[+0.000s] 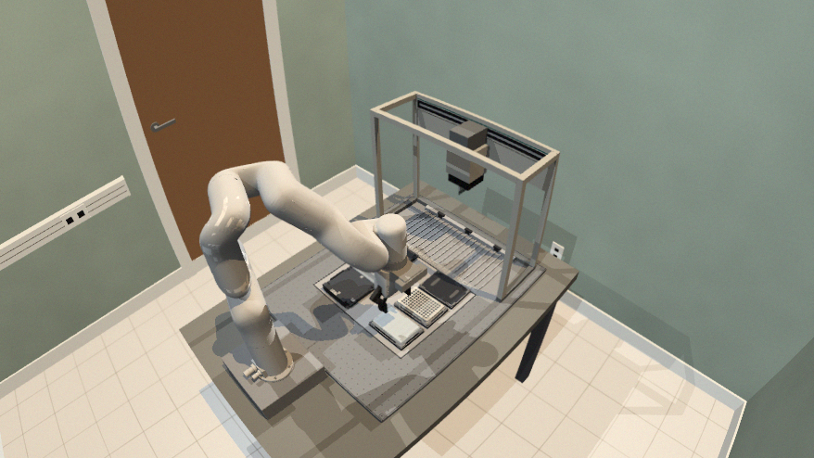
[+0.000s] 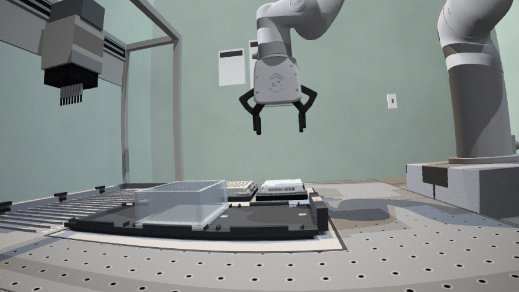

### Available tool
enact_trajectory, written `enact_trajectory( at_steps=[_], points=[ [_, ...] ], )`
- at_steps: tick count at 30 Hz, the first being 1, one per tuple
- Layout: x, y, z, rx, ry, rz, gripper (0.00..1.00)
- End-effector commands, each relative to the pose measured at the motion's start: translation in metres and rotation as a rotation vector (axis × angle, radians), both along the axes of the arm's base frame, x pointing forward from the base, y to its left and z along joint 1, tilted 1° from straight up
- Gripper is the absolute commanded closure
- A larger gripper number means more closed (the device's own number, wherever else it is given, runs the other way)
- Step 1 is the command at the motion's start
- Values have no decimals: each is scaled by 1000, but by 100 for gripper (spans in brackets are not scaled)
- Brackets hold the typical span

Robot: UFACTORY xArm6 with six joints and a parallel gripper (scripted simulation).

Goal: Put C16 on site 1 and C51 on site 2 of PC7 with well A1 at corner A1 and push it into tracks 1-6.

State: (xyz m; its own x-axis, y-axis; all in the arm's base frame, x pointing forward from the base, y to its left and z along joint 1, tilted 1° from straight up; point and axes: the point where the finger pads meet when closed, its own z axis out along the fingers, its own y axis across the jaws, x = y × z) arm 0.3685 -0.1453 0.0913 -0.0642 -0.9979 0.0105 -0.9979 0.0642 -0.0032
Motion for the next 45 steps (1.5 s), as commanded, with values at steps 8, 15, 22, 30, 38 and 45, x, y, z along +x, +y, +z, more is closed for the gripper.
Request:
enact_trajectory(
  at_steps=[8, 15, 22, 30, 38, 45],
  points=[
    [1, -1, -7, -1, -3, 0, 0],
    [1, -1, -19, -1, -3, 0, 0],
    [1, -1, -31, -1, -3, 0, 0],
    [1, -1, -41, -1, -3, 0, 0],
    [1, -1, -54, -1, -3, 0, 0],
    [1, -1, -62, -1, -3, 0, 0]
  ],
)
